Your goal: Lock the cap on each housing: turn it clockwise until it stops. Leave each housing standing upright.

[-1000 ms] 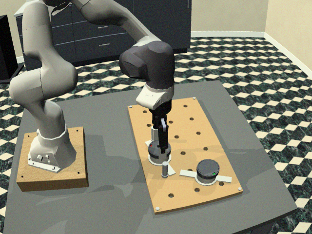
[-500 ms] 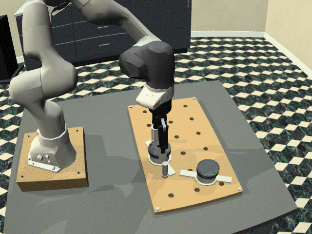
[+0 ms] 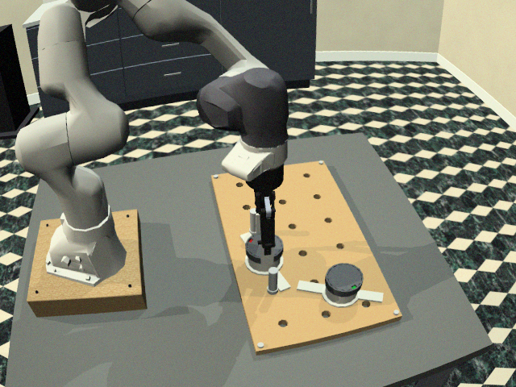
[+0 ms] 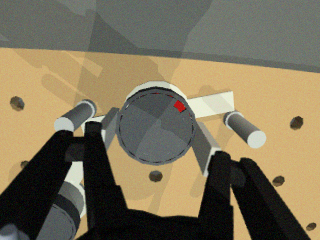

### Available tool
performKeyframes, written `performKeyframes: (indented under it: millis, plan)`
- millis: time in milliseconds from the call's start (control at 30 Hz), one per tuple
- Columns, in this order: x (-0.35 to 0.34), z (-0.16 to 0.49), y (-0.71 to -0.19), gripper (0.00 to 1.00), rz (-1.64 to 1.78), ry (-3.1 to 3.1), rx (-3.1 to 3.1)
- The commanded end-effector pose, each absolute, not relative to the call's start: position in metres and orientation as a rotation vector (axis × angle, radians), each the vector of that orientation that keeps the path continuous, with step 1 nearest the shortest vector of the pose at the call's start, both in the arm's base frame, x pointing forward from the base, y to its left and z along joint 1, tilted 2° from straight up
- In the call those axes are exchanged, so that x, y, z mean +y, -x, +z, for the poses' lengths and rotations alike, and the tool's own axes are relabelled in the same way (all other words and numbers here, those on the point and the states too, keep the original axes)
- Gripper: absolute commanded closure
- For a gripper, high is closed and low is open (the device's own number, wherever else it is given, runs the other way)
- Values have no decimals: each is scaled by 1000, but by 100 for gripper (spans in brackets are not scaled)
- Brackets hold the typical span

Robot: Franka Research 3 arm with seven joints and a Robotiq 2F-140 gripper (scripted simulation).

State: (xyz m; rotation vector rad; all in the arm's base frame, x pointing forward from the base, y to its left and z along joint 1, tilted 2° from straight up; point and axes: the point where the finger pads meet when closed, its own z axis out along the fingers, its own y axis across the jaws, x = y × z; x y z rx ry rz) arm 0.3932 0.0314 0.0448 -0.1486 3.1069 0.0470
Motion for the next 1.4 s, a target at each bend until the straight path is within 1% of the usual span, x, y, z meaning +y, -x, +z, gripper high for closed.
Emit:
performKeyframes:
  millis: [0, 233, 667, 1367]
  plan:
    - [33, 44, -392, 90, 57, -77, 3118]
    - [33, 44, -392, 90, 59, -276, 3109]
    - [33, 44, -392, 90, 60, -345, 3103]
    - [33, 44, -392, 90, 64, -900, 2997]
